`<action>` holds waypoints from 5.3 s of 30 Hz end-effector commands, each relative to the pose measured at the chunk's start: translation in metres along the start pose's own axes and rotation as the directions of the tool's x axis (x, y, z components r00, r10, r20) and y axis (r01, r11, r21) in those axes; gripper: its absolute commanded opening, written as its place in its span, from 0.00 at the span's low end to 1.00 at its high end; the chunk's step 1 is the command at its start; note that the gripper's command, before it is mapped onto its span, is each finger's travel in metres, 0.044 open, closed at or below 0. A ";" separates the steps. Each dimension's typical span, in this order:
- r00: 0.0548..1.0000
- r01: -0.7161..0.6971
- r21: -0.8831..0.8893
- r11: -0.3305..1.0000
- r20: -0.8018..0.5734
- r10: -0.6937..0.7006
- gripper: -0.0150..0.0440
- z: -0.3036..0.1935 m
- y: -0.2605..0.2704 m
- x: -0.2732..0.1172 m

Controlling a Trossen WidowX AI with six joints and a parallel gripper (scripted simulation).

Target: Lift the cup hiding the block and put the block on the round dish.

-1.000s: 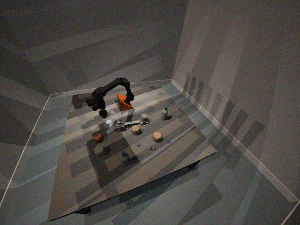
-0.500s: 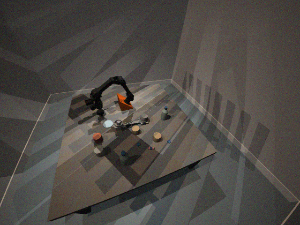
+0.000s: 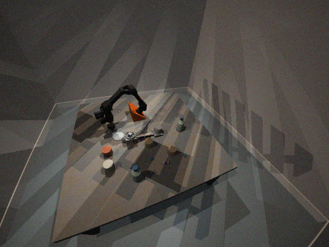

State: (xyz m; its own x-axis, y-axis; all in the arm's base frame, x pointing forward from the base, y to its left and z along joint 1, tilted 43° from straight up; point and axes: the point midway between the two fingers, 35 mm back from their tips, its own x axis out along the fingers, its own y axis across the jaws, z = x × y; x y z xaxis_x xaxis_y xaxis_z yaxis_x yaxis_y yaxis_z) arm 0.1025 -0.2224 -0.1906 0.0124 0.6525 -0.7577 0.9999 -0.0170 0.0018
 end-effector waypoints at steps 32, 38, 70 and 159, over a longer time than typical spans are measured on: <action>1.000 -0.001 0.005 1.000 -0.003 0.001 0.96 -0.001 0.000 -0.044; 0.999 0.036 -0.025 0.999 0.016 -0.036 0.69 -0.009 0.014 -0.050; 1.000 -0.017 -0.718 0.695 -0.014 0.010 0.69 -0.136 0.199 -0.094; 1.000 -0.011 -0.717 0.697 -0.008 0.008 0.25 -0.037 0.104 -0.036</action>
State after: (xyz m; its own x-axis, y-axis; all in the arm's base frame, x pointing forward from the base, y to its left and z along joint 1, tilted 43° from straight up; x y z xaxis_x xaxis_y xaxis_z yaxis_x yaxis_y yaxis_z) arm 0.2058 -0.2207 -0.1375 0.0206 0.6655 -0.7461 0.7143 0.5123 0.4767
